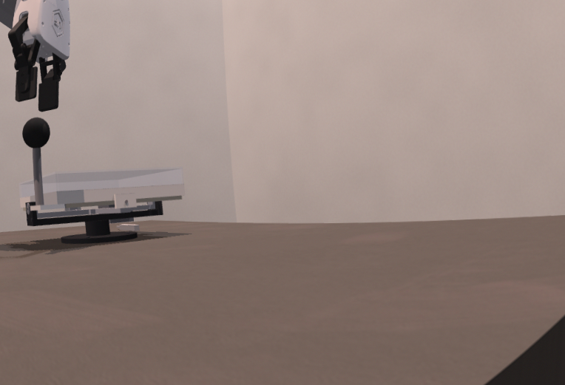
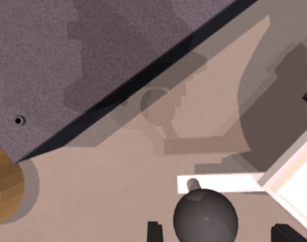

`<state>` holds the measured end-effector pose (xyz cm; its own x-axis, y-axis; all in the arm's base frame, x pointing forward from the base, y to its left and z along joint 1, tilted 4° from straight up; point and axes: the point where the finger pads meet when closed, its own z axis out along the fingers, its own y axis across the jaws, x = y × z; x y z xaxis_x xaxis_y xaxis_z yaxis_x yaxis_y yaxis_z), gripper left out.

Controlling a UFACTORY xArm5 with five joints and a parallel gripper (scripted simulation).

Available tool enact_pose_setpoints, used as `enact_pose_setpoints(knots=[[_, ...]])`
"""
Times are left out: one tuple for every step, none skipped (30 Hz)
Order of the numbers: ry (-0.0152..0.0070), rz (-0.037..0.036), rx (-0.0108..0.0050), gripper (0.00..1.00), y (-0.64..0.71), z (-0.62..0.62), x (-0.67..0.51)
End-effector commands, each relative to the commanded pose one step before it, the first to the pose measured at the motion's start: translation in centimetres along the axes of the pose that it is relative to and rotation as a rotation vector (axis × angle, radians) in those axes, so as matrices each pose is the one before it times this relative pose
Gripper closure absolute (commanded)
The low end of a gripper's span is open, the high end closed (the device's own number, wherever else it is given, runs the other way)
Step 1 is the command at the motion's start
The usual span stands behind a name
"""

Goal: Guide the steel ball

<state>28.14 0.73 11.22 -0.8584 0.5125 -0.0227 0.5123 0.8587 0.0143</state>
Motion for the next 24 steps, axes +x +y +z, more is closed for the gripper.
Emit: enact_pose_setpoints(knots=[[-0.00284,0.00004,-0.00179,0.38,0.038,-0.445,-0.101],[0.0,0.0,0.0,0.38,-0.002,-0.029,0.0],[0.0,0.0,0.0,0.38,-0.001,-0.022,0.0],[0.0,0.0,0.0,0.38,-0.001,-0.015,0.0],[0.0,0.0,0.0,0.38,-0.001,-0.01,0.0],[0.0,0.0,0.0,0.38,0.0,-0.005,0.0],[0.0,0.0,0.0,0.38,0.0,-0.002,0.0],[0.0,0.0,0.0,0.38,0.0,0.0,0.0],[0.0,0.0,0.0,0.0,0.0,0.0,0.0],[0.0,0.0,0.0,0.0,0.0,0.0,0.0],[0.0,0.0,0.0,0.0,0.0,0.0,0.0],[0.0,0.0,0.0,0.0,0.0,0.0,0.0],[0.0,0.0,0.0,0.0,0.0,0.0,0.0],[0.0,0.0,0.0,0.0,0.0,0.0,0.0],[0.0,0.0,0.0,0.0,0.0,0.0,0.0],[0.0,0.0,0.0,0.0,0.0,0.0,0.0],[0.0,0.0,0.0,0.0,0.0,0.0,0.0],[0.0,0.0,0.0,0.0,0.0,0.0,0.0],[0.0,0.0,0.0,0.0,0.0,0.0,0.0],[0.0,0.0,0.0,0.0,0.0,0.0,0.0],[0.0,0.0,0.0,0.0,0.0,0.0,0.0],[0.0,0.0,0.0,0.0,0.0,0.0,0.0],[0.0,0.0,0.0,0.0,0.0,0.0,0.0],[0.0,0.0,0.0,0.0,0.0,0.0,0.0]])
